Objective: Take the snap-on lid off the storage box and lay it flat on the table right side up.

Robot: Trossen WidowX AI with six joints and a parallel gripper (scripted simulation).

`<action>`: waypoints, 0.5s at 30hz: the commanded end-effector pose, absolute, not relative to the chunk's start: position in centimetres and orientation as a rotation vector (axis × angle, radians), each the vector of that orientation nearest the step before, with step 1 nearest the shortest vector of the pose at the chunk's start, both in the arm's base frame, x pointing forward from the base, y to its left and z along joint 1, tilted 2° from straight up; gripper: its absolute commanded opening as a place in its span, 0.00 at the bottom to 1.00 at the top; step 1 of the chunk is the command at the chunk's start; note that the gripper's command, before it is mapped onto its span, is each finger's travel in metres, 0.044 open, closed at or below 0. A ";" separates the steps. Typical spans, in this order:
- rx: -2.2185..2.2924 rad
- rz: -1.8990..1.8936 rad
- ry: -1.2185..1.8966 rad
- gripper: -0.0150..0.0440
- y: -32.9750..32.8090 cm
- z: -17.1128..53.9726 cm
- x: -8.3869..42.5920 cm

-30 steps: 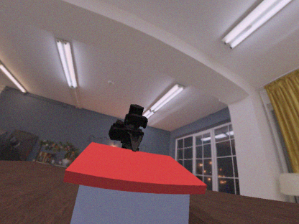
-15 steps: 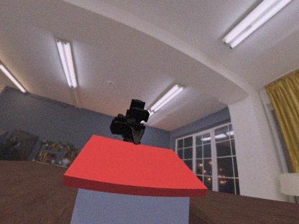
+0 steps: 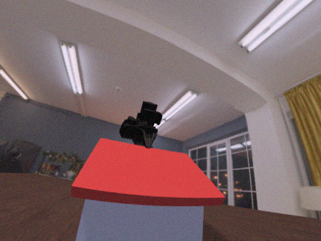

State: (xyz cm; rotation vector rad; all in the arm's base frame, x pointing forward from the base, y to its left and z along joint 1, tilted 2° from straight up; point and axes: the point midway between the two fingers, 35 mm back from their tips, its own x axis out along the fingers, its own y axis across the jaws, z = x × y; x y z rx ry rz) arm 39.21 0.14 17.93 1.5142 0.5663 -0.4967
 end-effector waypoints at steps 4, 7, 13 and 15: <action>1.519 -0.484 0.553 0.25 0.1 19.4 39.9; 1.519 -0.484 0.553 0.25 0.1 19.8 40.2; 1.519 -0.484 0.553 0.25 0.1 20.6 40.4; 1.519 -0.484 0.553 0.25 0.1 20.9 40.4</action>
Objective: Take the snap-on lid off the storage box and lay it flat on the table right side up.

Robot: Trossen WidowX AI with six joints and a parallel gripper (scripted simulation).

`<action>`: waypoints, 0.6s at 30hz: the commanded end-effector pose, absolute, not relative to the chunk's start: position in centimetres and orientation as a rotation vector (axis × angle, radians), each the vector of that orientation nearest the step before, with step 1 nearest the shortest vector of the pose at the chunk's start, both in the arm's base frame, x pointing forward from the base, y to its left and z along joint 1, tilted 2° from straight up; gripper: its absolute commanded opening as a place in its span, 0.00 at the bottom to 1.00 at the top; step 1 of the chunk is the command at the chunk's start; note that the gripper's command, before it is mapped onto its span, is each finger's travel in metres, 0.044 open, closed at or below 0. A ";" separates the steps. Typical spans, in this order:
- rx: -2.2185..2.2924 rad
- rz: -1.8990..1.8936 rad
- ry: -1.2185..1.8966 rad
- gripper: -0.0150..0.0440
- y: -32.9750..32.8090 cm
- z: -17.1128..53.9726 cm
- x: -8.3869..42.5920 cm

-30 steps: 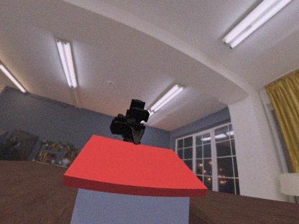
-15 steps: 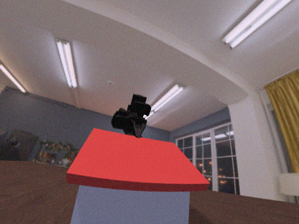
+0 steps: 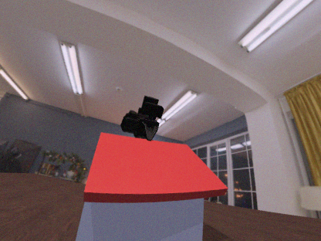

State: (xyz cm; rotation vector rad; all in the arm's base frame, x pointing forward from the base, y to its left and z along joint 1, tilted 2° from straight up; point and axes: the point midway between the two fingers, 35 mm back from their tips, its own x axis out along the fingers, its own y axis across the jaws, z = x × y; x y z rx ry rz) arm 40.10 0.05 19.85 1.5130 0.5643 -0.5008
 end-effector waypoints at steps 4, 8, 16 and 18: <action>1.519 -0.484 0.553 0.25 0.1 21.4 40.4; 1.519 -0.484 0.553 0.25 0.1 21.9 40.4; 1.519 -0.484 0.553 0.25 0.1 22.9 40.3; 1.519 -0.484 0.553 0.25 0.1 23.2 40.3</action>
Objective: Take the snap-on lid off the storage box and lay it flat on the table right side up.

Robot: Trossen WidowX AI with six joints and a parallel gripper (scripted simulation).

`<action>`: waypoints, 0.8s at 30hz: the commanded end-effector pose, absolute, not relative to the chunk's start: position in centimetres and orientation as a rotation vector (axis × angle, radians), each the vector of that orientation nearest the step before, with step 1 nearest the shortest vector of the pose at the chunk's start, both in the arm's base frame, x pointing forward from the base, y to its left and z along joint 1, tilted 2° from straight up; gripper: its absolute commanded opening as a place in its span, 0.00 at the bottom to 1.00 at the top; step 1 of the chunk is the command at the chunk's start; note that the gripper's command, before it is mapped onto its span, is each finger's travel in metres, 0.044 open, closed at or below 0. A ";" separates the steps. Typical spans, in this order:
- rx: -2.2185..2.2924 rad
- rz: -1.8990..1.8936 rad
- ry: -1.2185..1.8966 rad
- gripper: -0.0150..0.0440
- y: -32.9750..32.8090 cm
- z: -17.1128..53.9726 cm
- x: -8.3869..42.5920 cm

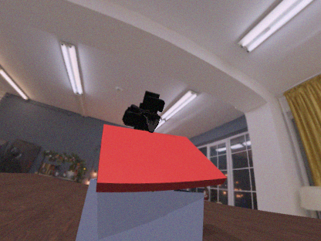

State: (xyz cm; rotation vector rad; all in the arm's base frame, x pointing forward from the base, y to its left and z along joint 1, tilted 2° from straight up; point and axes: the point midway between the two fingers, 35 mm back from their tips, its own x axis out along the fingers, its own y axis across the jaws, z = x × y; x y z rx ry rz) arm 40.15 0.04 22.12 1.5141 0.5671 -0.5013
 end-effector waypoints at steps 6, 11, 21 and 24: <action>1.519 -0.484 0.553 0.25 0.0 24.0 40.3; 1.519 -0.484 0.553 0.25 0.0 24.0 40.3; 1.517 -0.485 0.552 0.25 -1.5 23.2 40.0; 1.517 -0.485 0.552 0.25 -2.1 23.2 40.0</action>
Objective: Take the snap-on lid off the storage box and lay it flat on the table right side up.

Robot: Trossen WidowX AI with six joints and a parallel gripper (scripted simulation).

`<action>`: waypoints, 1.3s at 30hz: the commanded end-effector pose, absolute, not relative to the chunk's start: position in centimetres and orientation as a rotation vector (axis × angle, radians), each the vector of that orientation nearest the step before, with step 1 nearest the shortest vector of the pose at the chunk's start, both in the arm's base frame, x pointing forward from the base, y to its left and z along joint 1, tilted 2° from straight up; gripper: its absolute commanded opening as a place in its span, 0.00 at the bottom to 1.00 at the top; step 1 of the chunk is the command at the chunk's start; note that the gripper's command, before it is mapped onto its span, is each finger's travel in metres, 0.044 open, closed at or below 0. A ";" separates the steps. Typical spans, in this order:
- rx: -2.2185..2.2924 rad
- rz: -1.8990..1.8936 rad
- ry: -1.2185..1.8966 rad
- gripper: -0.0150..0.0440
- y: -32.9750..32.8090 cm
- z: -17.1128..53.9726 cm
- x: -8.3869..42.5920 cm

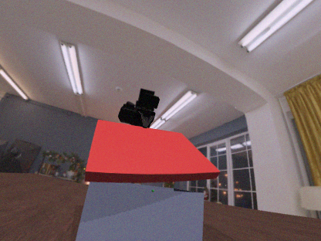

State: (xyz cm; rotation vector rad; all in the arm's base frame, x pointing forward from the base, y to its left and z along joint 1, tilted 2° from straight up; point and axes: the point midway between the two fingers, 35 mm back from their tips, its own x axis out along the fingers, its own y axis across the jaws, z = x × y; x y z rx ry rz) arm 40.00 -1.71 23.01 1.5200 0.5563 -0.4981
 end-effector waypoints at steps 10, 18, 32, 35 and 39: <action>1.515 -0.485 0.552 0.25 -4.1 23.1 39.8; 1.513 -0.486 0.551 0.25 -5.7 23.1 39.7; 1.511 -0.487 0.551 0.25 -8.5 23.0 39.5; 1.510 -0.487 0.551 0.25 -9.1 23.0 39.5; 1.509 -0.487 0.551 0.25 -9.9 23.0 39.4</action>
